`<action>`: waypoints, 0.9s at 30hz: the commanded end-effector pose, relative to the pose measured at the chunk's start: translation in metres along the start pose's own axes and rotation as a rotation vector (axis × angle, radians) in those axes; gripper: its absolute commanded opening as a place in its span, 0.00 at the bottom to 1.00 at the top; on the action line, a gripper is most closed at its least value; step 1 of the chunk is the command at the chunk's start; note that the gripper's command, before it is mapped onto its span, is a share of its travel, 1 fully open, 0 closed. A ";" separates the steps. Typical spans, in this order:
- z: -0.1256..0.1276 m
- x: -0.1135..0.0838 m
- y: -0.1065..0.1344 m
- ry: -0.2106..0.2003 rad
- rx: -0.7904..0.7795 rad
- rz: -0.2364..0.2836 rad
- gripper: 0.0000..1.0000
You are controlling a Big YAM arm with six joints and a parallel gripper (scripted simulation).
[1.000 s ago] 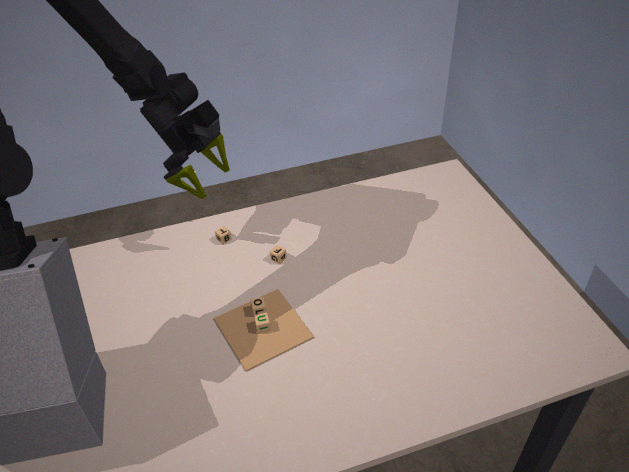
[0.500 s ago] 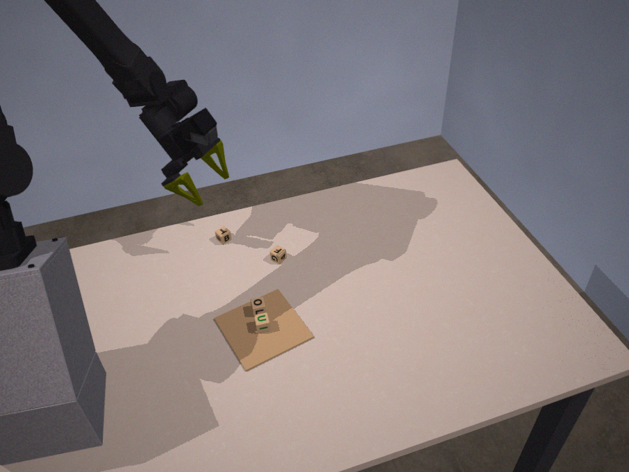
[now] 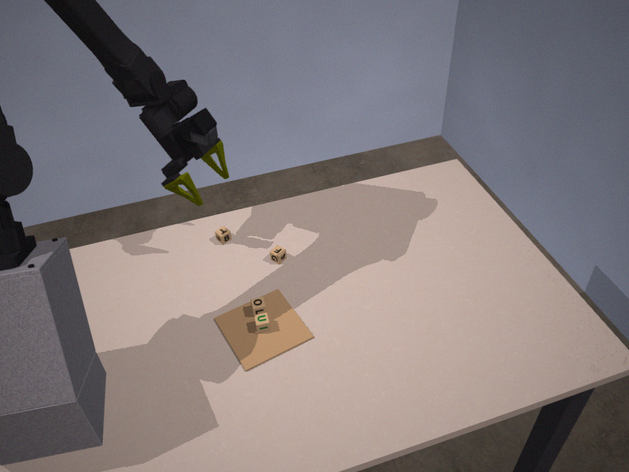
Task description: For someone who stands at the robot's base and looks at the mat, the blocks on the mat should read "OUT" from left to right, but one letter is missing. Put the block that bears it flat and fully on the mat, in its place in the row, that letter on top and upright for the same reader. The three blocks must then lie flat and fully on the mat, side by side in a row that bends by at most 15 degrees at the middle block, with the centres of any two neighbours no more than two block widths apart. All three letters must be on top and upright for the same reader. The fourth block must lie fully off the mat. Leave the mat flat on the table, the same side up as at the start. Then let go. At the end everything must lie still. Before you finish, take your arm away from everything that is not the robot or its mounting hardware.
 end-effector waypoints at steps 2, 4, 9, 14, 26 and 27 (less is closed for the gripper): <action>0.004 -0.002 -0.012 -0.010 0.034 -0.010 1.00; 0.004 -0.002 -0.012 -0.010 0.034 -0.010 1.00; 0.004 -0.002 -0.012 -0.010 0.034 -0.010 1.00; 0.004 -0.002 -0.012 -0.010 0.034 -0.010 1.00; 0.015 0.024 -0.039 -0.018 0.022 -0.007 1.00; 0.014 0.038 -0.057 -0.018 0.022 -0.008 1.00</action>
Point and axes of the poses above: the point where the finger pads meet when closed, its own x axis out along the fingers, its own z axis across the jaws, y = z × x, the point moved 2 cm from there along -x, back along the fingers, and after that the axes turned 4 degrees about -x, right-handed, at the moved point
